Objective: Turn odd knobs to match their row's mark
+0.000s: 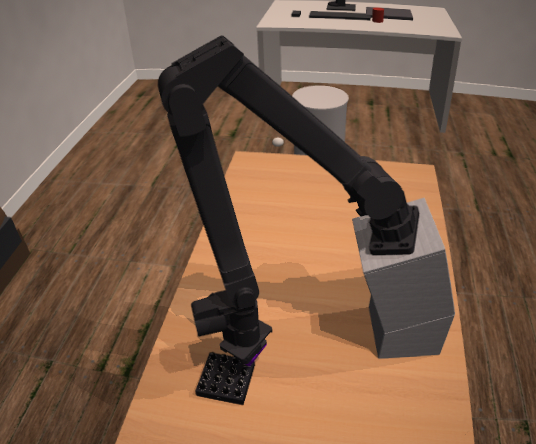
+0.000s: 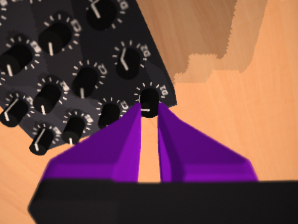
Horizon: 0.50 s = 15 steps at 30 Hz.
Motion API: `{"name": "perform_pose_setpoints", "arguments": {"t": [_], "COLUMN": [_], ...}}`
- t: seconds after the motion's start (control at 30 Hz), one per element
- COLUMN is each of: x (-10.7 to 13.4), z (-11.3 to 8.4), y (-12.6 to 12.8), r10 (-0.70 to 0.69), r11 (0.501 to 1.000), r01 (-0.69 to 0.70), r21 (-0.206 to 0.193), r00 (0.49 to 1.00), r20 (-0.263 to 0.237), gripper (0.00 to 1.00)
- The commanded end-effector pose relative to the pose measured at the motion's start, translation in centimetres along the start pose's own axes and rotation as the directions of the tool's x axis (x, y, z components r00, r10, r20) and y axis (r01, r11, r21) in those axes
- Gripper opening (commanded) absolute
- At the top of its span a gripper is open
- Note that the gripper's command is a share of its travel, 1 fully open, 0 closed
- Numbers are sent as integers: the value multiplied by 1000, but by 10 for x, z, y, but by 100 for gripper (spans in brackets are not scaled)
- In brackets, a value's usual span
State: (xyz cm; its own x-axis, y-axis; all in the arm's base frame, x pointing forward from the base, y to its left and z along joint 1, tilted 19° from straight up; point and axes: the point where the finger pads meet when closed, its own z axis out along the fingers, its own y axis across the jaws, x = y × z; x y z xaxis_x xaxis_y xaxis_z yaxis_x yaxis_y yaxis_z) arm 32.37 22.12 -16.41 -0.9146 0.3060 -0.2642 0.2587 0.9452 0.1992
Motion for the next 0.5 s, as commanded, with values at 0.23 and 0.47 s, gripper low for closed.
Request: {"name": "perform_pose_setpoints", "arguments": {"t": [0.23,0.47], "x": [1,2], "z": [4,4], "y": [-9,-10], "r10": [307,424], "r11": [952,906], "r01": [-307,-424], "r21": [19,22], "r00": [952,906], "r20": [2,4], "gripper": [8,8]}}
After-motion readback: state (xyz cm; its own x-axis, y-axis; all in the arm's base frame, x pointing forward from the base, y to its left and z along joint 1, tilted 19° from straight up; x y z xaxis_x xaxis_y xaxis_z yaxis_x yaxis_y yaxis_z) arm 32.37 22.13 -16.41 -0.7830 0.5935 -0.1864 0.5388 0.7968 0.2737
